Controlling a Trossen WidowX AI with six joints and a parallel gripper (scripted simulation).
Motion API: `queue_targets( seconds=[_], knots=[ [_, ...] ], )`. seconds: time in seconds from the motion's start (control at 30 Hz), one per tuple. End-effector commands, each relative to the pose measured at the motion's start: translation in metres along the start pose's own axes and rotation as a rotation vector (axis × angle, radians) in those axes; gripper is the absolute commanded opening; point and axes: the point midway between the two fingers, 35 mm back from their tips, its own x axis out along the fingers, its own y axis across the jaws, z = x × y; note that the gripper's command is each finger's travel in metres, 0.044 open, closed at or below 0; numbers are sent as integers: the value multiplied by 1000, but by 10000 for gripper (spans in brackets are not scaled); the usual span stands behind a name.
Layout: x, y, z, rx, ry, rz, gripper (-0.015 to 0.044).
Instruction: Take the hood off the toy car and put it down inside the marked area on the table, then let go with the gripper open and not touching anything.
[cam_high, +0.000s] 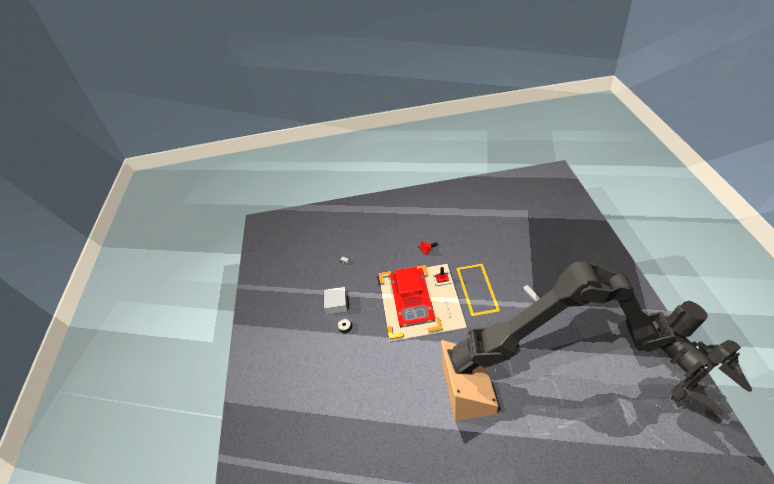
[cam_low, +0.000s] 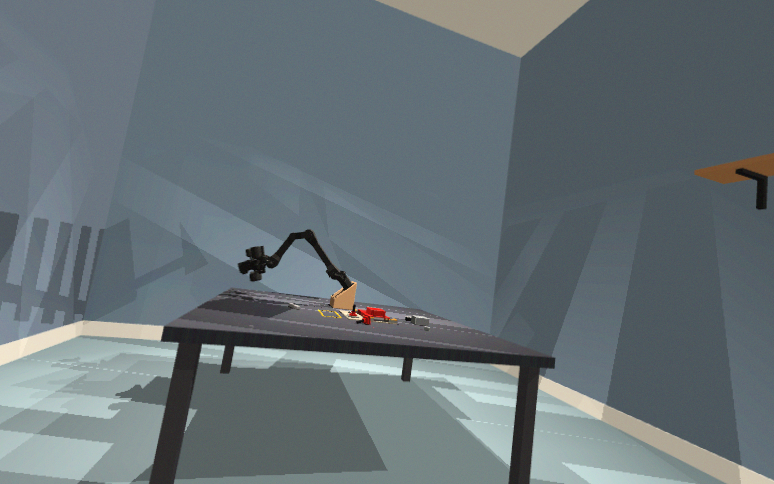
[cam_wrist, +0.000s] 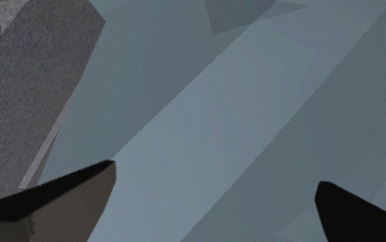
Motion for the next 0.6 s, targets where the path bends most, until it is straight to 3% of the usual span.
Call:
queue_targets(
  seconds=[0.0, 0.57],
  knots=[
    [-30, 16, 34, 57, -125, 84, 440],
    [-215, 65, 136, 252, -591, 525, 440]
  ],
)
